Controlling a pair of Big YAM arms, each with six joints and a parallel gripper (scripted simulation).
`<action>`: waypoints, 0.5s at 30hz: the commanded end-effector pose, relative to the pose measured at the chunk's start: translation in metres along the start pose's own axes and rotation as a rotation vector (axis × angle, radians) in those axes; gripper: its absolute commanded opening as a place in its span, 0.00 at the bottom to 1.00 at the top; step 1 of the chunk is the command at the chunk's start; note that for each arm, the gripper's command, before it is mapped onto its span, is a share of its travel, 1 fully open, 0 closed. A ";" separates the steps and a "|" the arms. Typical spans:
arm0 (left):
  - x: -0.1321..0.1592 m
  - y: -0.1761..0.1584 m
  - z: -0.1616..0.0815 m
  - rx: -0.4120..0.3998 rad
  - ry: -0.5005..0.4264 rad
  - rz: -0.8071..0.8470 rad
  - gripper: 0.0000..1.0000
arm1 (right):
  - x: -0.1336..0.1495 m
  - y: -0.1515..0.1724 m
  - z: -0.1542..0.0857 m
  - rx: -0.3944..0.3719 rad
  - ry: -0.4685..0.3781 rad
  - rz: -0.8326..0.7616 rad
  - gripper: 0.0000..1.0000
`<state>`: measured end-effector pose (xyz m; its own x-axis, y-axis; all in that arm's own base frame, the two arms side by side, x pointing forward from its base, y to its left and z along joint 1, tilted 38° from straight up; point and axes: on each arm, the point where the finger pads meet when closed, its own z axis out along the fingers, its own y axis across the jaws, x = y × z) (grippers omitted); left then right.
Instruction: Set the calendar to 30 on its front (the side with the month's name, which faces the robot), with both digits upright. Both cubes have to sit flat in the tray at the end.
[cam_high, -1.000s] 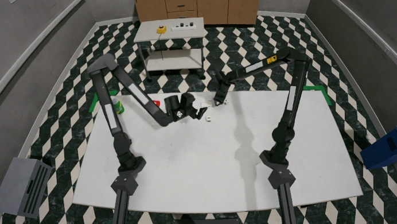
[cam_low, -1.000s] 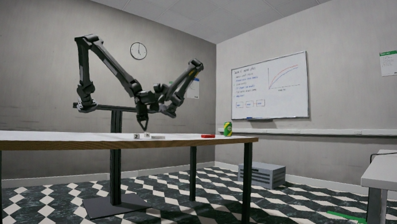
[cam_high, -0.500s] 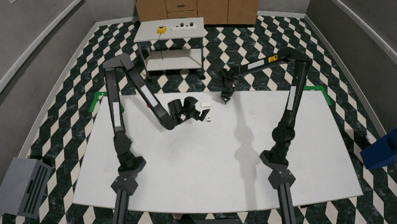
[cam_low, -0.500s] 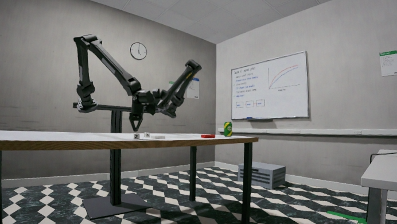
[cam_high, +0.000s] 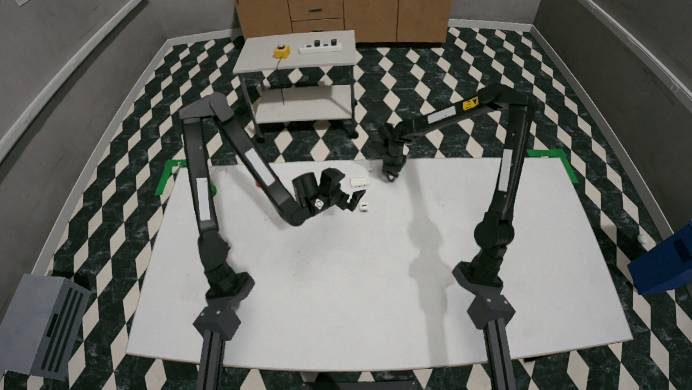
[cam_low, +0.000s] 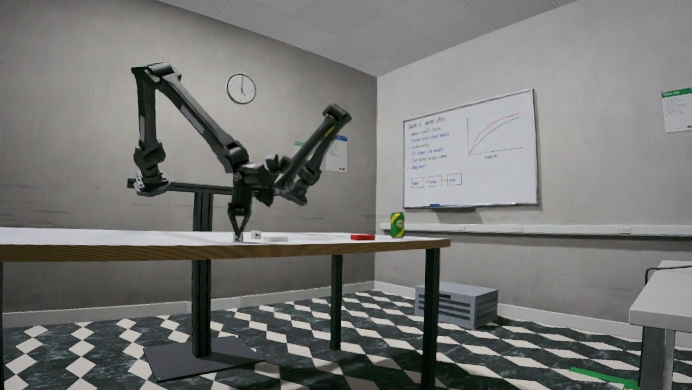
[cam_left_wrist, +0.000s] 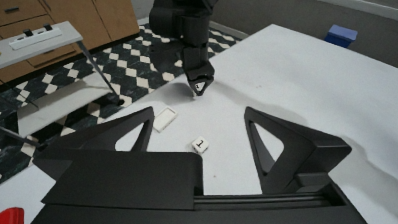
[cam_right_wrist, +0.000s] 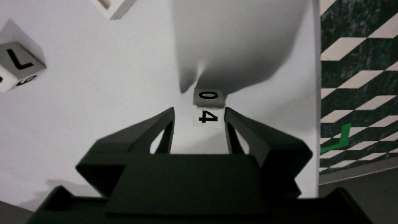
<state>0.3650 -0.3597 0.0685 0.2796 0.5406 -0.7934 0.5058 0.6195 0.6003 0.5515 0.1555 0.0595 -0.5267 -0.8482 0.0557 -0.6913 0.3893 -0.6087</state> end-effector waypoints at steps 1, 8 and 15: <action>-0.008 0.004 0.000 -0.014 -0.026 0.000 1.00 | -0.008 -0.026 -0.005 0.029 -0.031 0.031 0.53; -0.008 0.004 0.000 -0.014 -0.026 0.000 1.00 | -0.011 -0.016 0.010 0.019 -0.024 0.013 0.53; -0.008 0.004 0.000 -0.014 -0.026 0.000 1.00 | -0.009 -0.018 -0.001 0.028 -0.037 0.017 0.36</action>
<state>0.3650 -0.3597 0.0686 0.2797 0.5406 -0.7935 0.5058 0.6195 0.6003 0.5597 0.1521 0.0554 -0.5286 -0.8477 0.0455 -0.6841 0.3936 -0.6141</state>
